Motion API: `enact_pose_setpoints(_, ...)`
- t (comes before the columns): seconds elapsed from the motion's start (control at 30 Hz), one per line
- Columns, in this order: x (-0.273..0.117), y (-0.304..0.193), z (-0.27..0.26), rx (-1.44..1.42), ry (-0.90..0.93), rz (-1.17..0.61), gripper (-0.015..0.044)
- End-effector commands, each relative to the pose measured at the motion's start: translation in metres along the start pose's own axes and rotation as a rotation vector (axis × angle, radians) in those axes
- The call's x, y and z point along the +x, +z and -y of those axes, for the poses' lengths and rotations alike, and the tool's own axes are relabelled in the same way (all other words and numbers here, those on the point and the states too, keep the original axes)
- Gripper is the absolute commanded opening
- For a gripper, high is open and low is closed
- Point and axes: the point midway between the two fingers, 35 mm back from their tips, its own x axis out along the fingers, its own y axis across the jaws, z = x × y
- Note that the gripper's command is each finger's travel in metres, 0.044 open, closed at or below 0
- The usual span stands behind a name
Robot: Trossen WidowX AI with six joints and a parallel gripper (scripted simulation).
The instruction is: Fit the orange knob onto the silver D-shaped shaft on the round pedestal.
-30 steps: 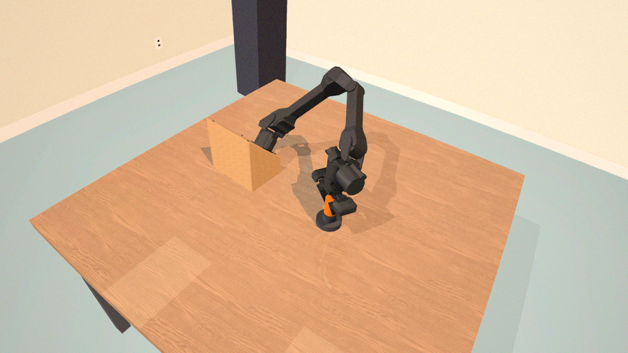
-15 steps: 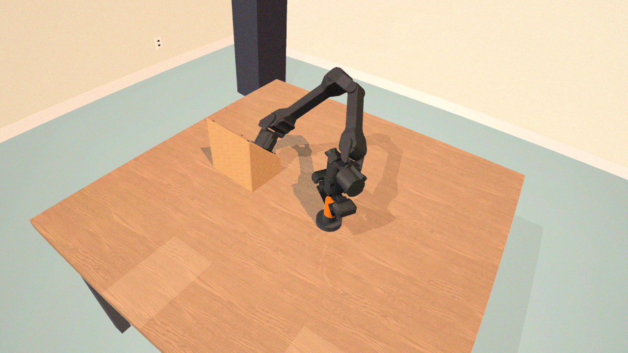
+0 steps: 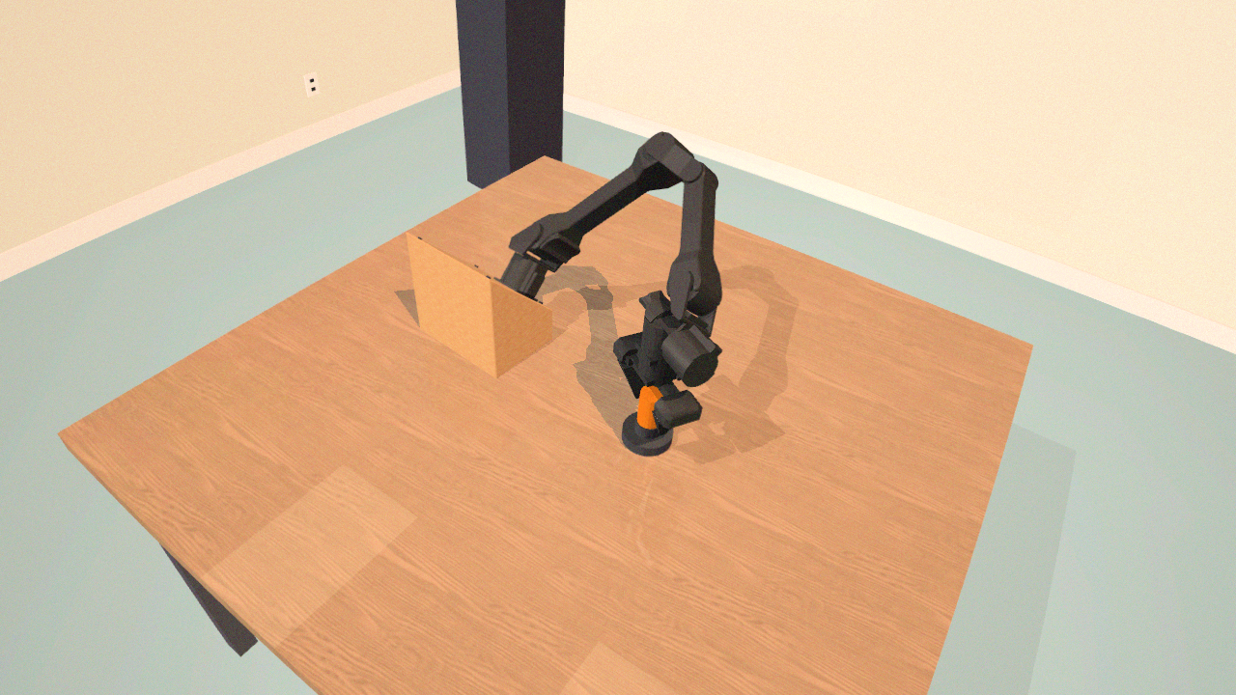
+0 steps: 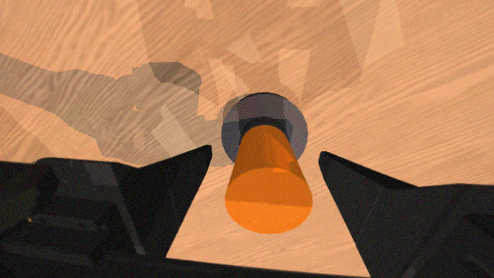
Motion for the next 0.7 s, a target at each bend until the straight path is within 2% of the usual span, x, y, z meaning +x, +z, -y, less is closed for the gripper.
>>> enact_pose_setpoints(0.0,0.0,0.0,0.0,-0.002,-0.001,0.0,0.044)
enact_pose_setpoints(0.13,-0.013,0.0,0.002,-0.001,-0.002,-0.002,0.044)
enact_pose_setpoints(0.3,-0.094,-0.001,0.0,0.001,-0.001,-0.004,0.044)
enact_pose_setpoints(0.67,-0.097,-0.002,0.003,0.0,-0.001,-0.003,0.044)
